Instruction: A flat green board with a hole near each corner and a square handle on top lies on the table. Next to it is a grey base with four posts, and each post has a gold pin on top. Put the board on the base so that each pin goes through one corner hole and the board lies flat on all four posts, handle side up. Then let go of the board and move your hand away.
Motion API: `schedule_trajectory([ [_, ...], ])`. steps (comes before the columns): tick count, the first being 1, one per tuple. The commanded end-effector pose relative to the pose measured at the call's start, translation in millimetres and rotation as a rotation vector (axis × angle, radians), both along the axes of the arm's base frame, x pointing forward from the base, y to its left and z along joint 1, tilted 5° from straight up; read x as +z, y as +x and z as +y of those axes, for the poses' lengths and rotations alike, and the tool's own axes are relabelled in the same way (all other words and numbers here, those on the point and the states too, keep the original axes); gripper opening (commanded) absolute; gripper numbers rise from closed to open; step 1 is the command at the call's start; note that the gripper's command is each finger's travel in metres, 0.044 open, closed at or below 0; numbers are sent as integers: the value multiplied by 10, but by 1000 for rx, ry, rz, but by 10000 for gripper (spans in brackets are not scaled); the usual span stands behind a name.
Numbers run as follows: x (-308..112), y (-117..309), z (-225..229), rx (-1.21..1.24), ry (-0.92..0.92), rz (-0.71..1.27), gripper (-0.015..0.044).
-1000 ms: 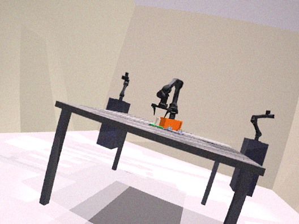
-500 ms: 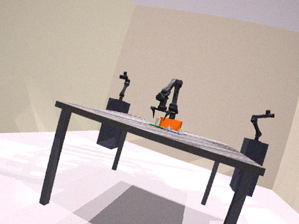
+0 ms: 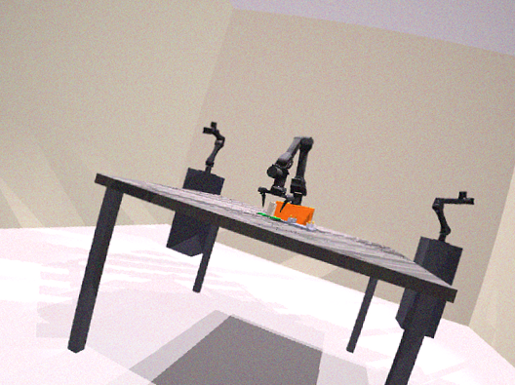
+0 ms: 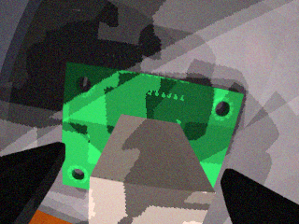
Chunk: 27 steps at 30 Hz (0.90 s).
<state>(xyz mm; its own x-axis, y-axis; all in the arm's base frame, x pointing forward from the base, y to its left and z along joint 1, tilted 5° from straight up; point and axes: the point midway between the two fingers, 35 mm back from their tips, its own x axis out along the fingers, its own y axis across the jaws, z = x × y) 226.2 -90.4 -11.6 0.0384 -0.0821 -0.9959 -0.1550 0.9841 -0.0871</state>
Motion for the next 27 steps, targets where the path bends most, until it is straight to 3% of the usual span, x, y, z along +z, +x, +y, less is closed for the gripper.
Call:
schedule_trajectory([
  [1,-85,-18,-6,5,-3,6,440],
  [4,-106,-20,-6,5,-3,6,440],
  [15,-106,-20,-6,5,-3,6,151],
  [22,-106,-20,-6,5,-3,6,105],
  [26,-73,-15,-6,5,-3,6,0],
  [27,-49,-11,-5,5,-3,6,0],
])
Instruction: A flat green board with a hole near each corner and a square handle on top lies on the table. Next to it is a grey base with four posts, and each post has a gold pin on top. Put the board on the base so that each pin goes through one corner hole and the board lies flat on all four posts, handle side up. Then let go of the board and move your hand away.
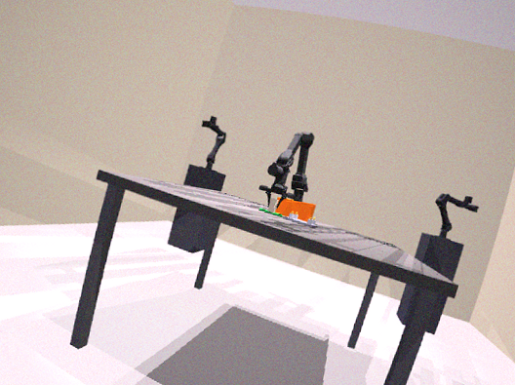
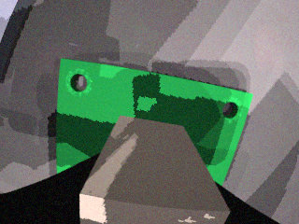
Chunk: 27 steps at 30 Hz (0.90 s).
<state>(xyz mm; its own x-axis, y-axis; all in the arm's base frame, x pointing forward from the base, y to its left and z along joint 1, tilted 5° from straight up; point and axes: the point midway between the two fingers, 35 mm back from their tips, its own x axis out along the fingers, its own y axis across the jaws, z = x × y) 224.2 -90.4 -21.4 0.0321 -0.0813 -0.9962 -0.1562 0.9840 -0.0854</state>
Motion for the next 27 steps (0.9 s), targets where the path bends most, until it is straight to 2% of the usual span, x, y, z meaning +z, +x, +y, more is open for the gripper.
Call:
schedule_trajectory([
  [1,71,12,-3,4,-4,0,0],
  [27,708,2,50,4,-4,-1,0],
])
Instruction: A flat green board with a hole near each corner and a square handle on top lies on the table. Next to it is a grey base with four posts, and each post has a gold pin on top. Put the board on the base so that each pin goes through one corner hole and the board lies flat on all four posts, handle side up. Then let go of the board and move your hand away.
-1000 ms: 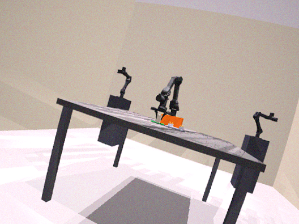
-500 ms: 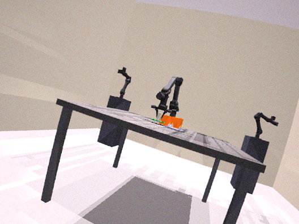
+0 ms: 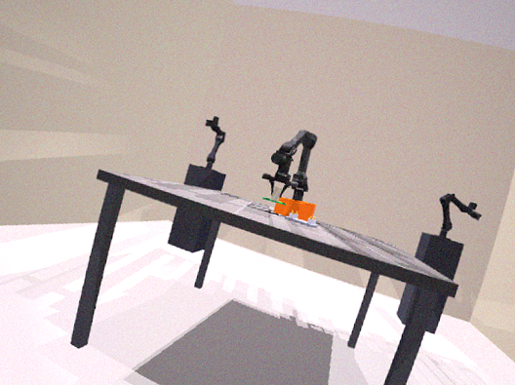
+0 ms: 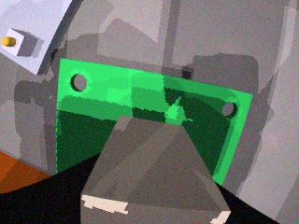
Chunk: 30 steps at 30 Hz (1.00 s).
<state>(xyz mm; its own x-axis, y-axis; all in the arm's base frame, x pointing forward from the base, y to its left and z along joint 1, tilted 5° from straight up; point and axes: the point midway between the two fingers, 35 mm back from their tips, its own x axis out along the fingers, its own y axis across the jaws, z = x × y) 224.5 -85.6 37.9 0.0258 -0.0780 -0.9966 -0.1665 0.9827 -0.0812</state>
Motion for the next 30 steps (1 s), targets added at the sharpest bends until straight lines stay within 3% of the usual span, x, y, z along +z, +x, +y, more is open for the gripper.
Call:
schedule_trajectory([
  [1,141,-4,5,-6,-7,-8,0],
  [30,258,270,358,-96,2,-17,0],
])
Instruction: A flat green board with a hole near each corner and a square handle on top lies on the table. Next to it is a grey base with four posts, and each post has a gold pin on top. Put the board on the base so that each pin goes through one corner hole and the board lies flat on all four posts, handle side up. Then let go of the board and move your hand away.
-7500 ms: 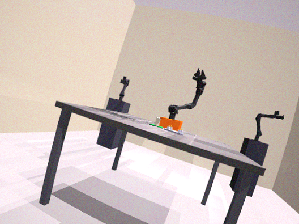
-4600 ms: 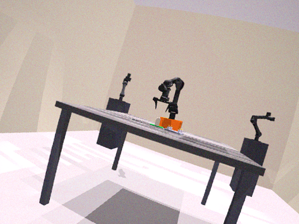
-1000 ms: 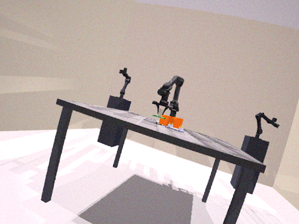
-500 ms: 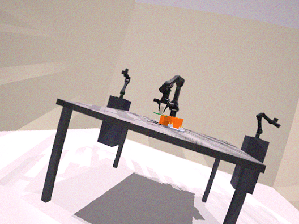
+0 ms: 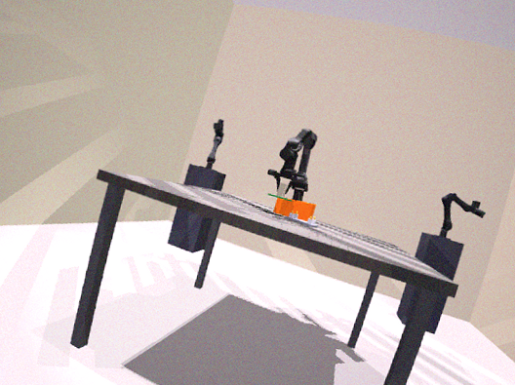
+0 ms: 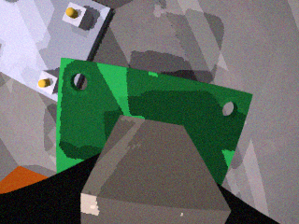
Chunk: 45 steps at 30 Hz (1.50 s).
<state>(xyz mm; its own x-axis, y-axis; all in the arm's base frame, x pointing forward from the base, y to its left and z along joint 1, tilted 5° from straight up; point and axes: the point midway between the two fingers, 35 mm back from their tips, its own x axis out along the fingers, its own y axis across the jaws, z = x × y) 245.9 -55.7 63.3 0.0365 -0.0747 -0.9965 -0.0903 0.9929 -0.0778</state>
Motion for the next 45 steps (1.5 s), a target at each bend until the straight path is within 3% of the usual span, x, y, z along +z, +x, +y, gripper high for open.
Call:
schedule_trajectory([
  [1,4,69,77,-24,-3,-1,0],
  [45,-52,488,1048,-218,12,-17,0],
])
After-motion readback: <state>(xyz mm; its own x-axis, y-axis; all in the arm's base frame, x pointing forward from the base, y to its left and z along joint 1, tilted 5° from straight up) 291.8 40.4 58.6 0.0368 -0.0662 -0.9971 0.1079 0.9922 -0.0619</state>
